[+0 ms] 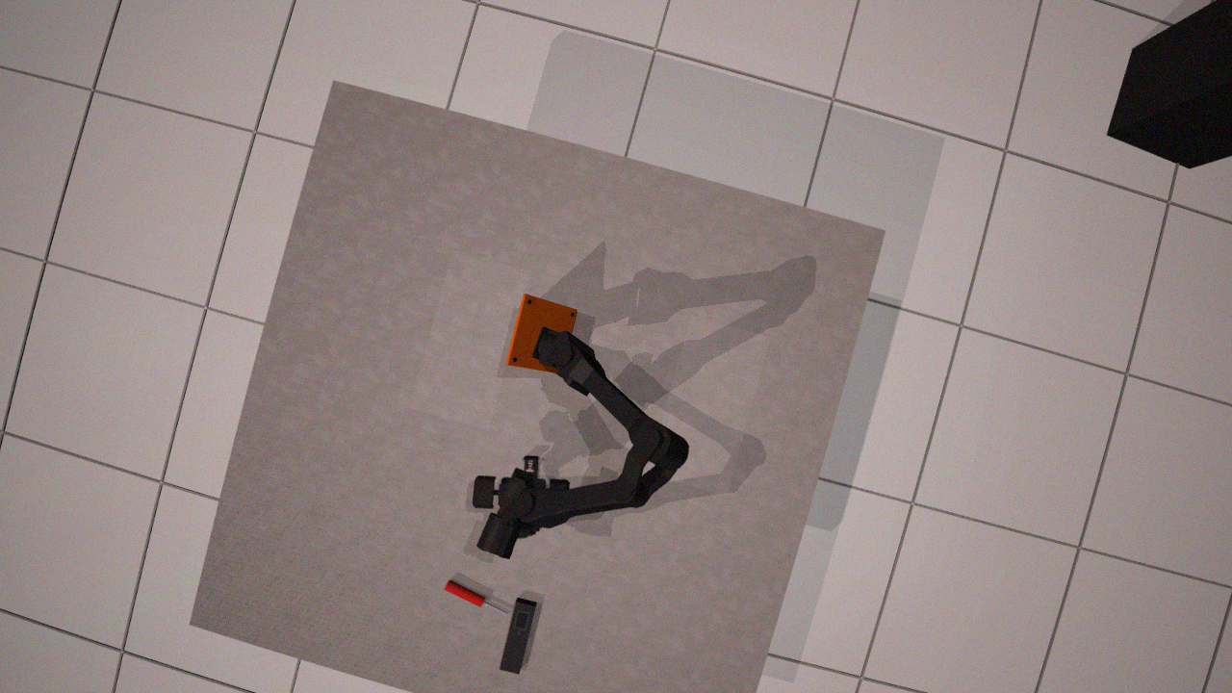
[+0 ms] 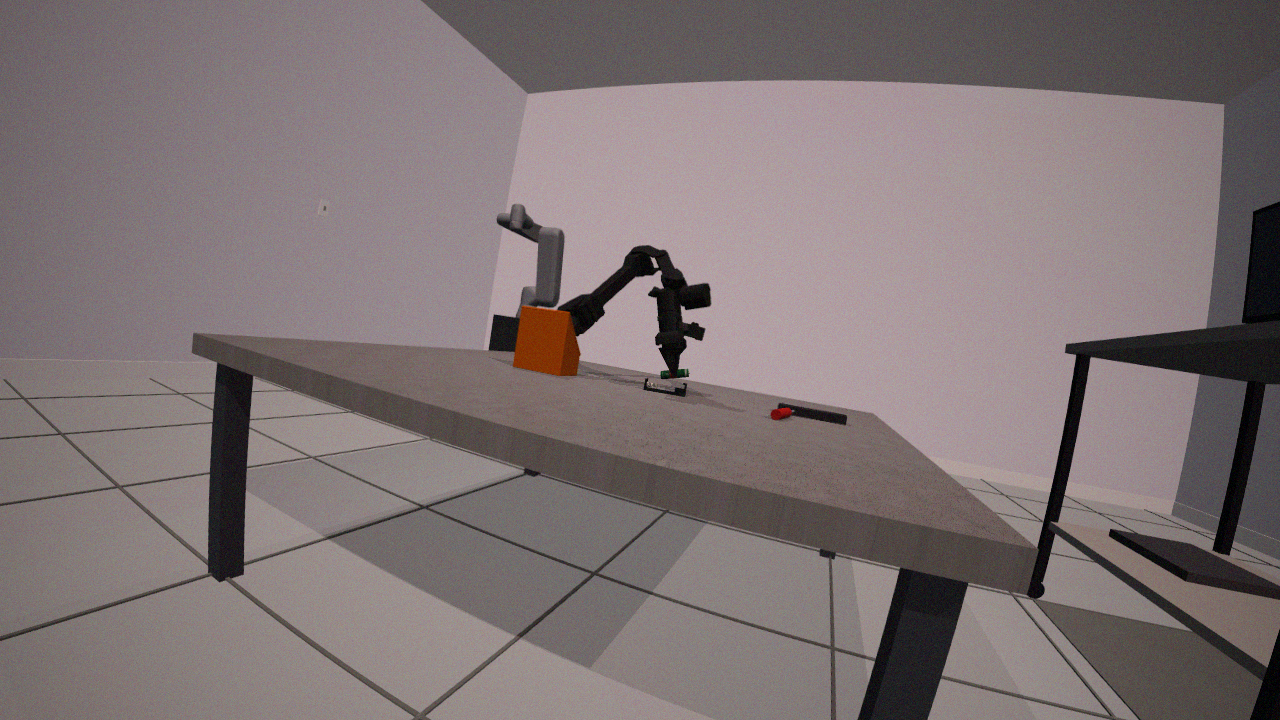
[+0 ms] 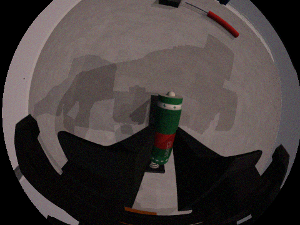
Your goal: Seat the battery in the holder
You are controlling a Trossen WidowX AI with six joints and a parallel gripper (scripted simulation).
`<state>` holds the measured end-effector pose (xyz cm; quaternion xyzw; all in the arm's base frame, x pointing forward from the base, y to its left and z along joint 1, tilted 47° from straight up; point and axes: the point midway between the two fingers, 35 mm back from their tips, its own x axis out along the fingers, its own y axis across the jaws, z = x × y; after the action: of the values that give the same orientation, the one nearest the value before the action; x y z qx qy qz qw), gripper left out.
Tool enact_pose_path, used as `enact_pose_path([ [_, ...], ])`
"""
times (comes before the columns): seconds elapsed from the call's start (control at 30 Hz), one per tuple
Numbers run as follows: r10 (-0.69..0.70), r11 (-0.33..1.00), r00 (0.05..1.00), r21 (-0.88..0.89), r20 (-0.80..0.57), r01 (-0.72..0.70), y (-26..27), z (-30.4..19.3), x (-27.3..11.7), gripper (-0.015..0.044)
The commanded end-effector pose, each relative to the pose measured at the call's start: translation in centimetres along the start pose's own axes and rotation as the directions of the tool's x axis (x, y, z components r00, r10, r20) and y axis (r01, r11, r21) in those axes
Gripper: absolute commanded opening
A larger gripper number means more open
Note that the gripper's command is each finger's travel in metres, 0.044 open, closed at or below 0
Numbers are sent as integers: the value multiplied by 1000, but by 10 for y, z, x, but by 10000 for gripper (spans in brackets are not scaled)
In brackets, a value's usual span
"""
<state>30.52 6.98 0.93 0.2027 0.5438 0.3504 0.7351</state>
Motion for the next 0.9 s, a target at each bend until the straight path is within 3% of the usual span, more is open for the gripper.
enact_pose_path([
  [0.0, 3, 1000, 1000, 6, 16, -3, 2, -2, 2, 61],
  [0.87, -20, 1000, 988, 18, 155, 18, -2, -9, 14, 61],
])
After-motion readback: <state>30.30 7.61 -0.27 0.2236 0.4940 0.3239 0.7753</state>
